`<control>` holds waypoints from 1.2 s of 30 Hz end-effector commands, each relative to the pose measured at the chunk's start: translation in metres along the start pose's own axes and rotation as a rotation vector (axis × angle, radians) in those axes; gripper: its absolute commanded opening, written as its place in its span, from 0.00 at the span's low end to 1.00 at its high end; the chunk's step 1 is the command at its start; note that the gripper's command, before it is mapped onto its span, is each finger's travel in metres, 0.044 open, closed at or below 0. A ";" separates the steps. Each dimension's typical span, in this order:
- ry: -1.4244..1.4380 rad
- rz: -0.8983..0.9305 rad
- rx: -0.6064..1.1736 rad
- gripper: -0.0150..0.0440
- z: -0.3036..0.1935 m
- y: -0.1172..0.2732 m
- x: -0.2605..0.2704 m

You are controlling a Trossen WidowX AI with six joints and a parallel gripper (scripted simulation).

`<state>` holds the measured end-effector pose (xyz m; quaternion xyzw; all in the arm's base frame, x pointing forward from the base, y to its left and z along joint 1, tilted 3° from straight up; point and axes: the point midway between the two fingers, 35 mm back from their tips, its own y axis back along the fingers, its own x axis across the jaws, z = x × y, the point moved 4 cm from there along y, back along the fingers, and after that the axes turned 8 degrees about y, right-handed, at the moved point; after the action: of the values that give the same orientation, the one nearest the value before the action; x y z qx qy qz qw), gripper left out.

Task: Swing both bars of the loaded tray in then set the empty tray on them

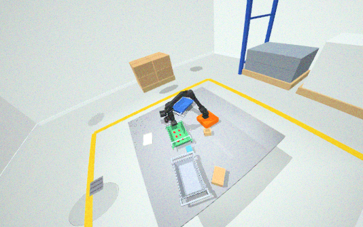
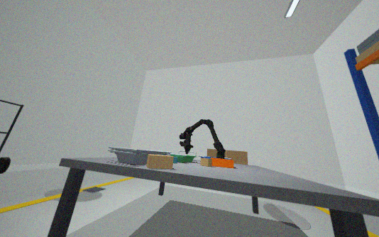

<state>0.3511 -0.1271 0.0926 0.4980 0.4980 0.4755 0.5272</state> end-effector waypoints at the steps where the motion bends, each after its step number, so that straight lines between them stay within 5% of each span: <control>1: 0.000 0.005 0.002 0.39 0.002 -0.007 0.018; 8: 0.000 0.006 0.002 0.39 0.003 -0.016 0.028; 18: 0.000 0.006 0.001 0.39 0.004 0.029 0.025; 36: 0.003 0.009 0.002 0.39 0.005 0.022 0.025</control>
<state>0.3574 -0.1011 0.1141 0.5000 0.4969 0.4782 0.5239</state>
